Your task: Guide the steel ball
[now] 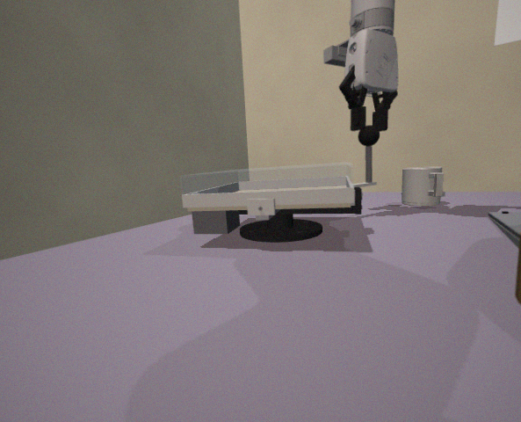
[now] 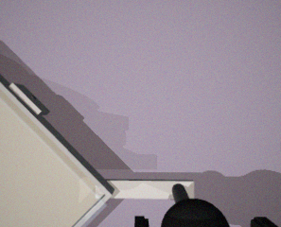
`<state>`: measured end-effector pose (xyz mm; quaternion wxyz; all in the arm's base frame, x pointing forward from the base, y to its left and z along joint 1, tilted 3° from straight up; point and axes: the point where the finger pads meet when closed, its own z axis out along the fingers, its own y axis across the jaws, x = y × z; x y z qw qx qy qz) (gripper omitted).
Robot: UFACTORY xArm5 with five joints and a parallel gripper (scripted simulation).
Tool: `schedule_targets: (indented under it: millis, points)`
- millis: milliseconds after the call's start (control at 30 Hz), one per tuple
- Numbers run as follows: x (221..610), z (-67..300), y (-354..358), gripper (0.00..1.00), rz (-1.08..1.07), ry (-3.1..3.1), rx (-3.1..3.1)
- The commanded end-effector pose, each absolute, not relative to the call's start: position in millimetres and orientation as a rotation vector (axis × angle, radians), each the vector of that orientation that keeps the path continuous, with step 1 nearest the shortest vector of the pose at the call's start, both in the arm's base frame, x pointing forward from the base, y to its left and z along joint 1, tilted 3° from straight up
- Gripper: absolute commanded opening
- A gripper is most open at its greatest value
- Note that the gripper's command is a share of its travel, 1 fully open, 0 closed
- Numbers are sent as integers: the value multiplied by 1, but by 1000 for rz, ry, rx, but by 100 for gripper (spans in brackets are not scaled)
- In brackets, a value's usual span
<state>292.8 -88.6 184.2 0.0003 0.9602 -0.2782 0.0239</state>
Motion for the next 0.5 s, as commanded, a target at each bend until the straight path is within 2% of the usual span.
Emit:
schedule_targets:
  millis: [0, 467]
  points:
    - [294, 182, -89, 62, 81, -874, 3016]
    - [294, 169, -90, 62, 81, -874, 3016]
